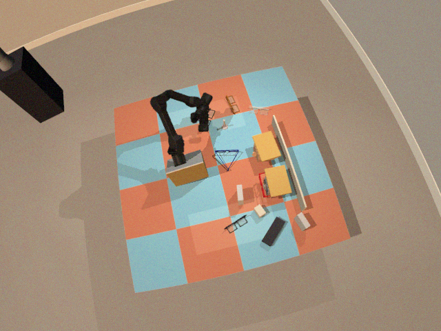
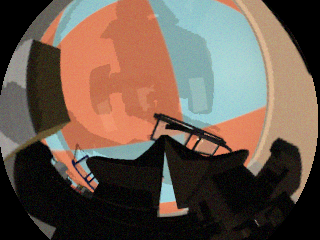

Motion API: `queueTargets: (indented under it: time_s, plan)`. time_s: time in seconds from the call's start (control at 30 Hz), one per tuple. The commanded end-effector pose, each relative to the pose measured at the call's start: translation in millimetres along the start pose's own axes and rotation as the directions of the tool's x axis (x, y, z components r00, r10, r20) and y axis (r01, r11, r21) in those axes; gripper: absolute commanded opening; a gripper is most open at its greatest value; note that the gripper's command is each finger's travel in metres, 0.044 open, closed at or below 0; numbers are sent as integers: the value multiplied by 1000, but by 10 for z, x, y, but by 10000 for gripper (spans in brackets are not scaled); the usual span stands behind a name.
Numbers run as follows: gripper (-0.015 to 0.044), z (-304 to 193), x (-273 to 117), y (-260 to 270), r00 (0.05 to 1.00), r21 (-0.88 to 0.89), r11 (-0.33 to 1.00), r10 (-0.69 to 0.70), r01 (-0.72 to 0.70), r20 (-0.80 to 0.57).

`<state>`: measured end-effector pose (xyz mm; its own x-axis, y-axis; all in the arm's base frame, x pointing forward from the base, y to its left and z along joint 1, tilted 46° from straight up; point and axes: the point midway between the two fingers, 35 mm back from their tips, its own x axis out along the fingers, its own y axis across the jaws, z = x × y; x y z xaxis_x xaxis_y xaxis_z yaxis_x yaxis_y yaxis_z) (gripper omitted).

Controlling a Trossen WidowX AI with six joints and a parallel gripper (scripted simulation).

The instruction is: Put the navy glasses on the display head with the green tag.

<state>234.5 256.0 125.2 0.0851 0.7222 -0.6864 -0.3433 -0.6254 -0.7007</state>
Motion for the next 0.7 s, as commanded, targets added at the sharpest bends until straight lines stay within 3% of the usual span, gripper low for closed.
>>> queueTargets:
  time_s: [0.0,0.37,0.67]
  plan:
    - [0,-5,-1,-29,1000,5,1000,3,-3,-5]
    - [0,-6,-23,-76,1000,4,1000,4,-4,-5]
    - [0,-1,-597,396,1000,5,1000,8,-8,-6]
